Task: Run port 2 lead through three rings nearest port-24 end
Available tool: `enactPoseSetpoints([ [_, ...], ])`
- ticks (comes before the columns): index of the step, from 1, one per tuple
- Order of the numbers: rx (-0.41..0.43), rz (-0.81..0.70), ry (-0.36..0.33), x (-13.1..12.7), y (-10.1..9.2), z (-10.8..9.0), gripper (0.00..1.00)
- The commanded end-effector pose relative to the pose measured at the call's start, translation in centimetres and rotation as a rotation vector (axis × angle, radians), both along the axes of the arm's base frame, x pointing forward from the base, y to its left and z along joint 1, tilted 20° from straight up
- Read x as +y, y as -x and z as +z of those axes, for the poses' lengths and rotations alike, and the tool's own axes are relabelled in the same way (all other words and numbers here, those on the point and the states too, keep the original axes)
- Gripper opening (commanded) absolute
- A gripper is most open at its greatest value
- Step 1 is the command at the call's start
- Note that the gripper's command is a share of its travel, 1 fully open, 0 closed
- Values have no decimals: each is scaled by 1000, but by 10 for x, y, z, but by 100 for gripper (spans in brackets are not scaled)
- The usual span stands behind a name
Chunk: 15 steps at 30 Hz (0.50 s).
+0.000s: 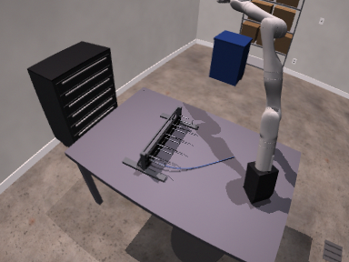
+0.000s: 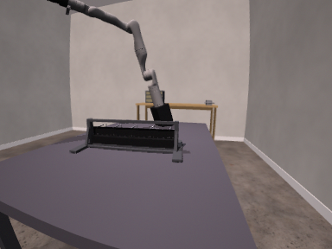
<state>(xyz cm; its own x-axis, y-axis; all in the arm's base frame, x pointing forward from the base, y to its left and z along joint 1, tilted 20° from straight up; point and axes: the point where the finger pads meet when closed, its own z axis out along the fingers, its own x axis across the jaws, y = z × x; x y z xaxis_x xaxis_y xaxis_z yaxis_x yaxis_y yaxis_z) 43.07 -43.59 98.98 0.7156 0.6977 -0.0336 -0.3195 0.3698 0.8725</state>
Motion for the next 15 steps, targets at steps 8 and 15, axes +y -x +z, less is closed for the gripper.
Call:
enactPoseSetpoints([
  [8, -160, -46, 71, 5, 87, 86, 0],
  [15, -277, -69, 134, 22, 153, 145, 0],
])
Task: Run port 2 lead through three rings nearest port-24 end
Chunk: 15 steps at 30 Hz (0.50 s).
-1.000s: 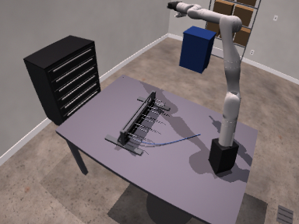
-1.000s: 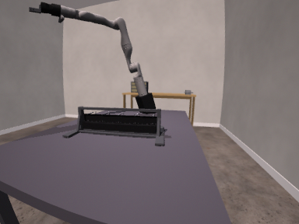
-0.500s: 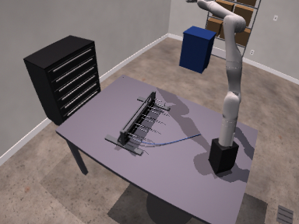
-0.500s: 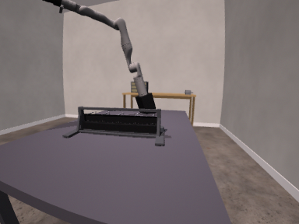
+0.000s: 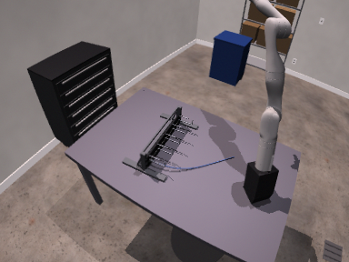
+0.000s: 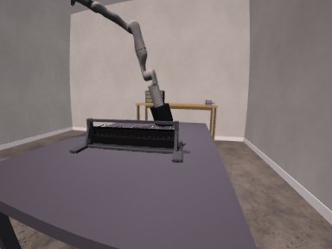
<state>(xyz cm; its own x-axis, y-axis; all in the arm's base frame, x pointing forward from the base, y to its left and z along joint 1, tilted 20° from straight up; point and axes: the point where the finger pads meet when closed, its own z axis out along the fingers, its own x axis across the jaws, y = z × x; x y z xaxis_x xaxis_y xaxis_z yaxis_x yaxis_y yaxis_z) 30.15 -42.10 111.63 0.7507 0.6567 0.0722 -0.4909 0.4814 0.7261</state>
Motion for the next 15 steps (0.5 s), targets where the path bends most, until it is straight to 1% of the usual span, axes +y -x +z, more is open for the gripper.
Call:
enactPoseSetpoints([
  [1, -49, -16, 34, 11, 33, 26, 0],
  [3, -49, -16, 34, 11, 33, 26, 0],
  [4, -89, -24, 60, 20, 58, 46, 0],
  [8, -144, -35, 99, 36, 93, 73, 0],
  [15, -243, -53, 181, 76, 158, 118, 0],
])
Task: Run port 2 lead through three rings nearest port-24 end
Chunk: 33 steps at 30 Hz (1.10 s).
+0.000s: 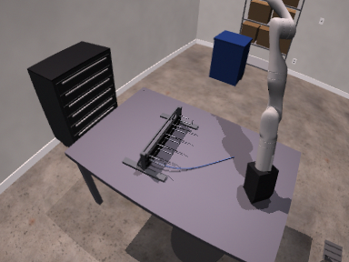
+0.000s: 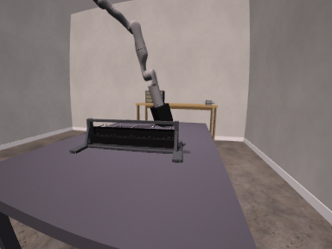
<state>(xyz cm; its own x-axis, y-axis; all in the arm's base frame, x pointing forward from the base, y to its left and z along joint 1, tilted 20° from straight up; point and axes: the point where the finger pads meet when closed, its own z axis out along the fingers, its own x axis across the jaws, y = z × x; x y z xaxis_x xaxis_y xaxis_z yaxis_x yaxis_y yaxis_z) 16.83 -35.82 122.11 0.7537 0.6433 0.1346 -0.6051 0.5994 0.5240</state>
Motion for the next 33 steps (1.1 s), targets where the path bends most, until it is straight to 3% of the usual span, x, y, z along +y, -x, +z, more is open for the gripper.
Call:
enactPoseSetpoints([
  [1, -42, -18, 39, 19, 34, 19, 0],
  [3, -67, -23, 64, 32, 52, 30, 0],
  [5, -67, -23, 64, 32, 52, 30, 0],
  [6, -99, -29, 96, 50, 74, 44, 0],
  [20, -245, -58, 287, 165, 182, 98, 0],
  [22, -245, -58, 287, 165, 182, 98, 0],
  [23, -268, -62, 326, 190, 200, 105, 0],
  [33, -341, -76, 480, 293, 257, 121, 0],
])
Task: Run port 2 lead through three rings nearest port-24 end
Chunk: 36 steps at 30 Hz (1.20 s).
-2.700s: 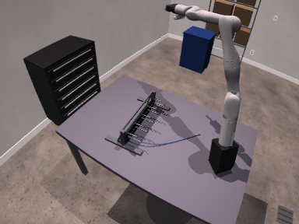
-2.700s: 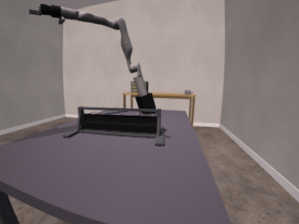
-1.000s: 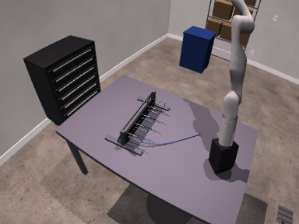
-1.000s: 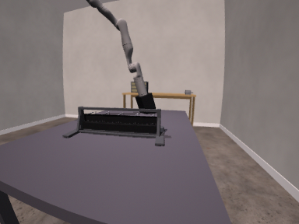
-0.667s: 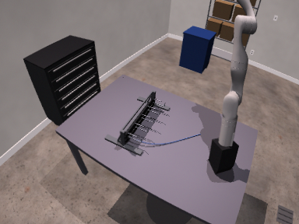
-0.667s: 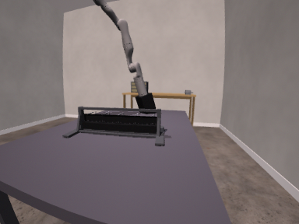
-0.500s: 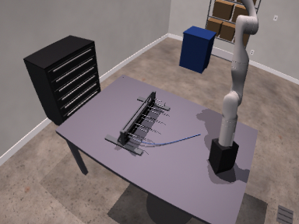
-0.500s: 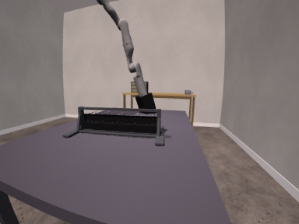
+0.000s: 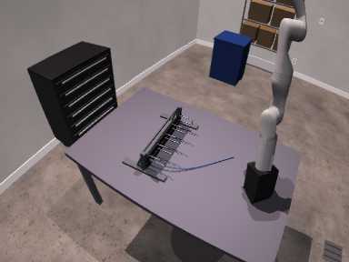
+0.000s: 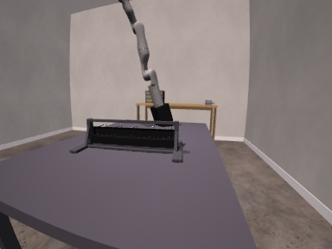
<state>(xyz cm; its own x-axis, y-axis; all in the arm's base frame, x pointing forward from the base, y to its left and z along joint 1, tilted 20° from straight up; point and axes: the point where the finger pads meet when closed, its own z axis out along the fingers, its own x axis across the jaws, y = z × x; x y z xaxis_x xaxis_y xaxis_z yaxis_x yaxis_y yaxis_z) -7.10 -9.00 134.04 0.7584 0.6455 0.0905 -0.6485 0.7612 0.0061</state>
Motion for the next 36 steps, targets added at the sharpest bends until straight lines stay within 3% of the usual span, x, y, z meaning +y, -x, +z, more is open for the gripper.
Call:
enactPoseSetpoints([
  [1, -27, -16, 50, 36, 23, 2, 0],
  [4, -44, -24, 101, 71, 37, 4, 0],
  [6, -44, -24, 101, 71, 37, 4, 0],
  [7, -57, -30, 145, 101, 48, 4, 0],
  [19, -92, -62, 355, 247, 78, -13, 0],
  [21, -95, -67, 392, 273, 79, -18, 0],
  [23, -95, -67, 392, 273, 79, -18, 0],
  [24, -95, -74, 437, 303, 80, -26, 0],
  [36, -75, -105, 645, 441, 65, -73, 0],
])
